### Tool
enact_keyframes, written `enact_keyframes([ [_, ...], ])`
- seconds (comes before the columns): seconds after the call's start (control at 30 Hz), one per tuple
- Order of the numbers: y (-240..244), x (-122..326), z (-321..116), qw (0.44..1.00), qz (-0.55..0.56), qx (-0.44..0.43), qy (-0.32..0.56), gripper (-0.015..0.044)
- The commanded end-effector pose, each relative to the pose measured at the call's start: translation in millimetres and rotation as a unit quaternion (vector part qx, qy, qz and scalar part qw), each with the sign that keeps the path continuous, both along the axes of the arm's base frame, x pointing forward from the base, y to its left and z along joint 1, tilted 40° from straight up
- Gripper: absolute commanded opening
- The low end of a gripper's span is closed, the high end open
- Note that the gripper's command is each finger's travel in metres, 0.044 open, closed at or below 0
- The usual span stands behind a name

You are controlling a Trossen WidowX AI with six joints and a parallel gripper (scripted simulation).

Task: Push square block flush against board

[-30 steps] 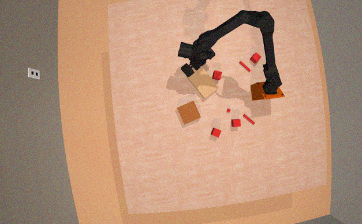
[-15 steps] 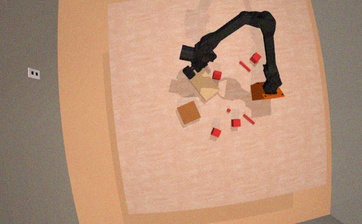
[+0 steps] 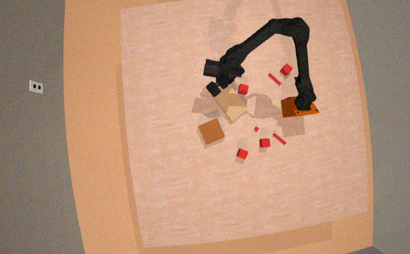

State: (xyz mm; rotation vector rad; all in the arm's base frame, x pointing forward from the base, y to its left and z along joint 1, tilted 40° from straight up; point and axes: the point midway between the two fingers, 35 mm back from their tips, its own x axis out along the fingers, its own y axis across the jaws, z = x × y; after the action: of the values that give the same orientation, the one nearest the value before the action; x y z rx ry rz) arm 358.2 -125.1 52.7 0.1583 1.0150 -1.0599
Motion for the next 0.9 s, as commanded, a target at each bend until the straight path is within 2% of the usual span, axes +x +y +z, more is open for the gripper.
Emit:
enact_keyframes([
  [0.0, 3, -9, -10, 1.000, -0.002, 0.004, 0.011, 0.0000],
  [0.43, 11, -15, -18, 1.000, -0.002, 0.004, 0.011, 0.0000],
  [0.87, 2, -2, -8, 1.000, -0.002, 0.004, 0.011, 0.0000],
])
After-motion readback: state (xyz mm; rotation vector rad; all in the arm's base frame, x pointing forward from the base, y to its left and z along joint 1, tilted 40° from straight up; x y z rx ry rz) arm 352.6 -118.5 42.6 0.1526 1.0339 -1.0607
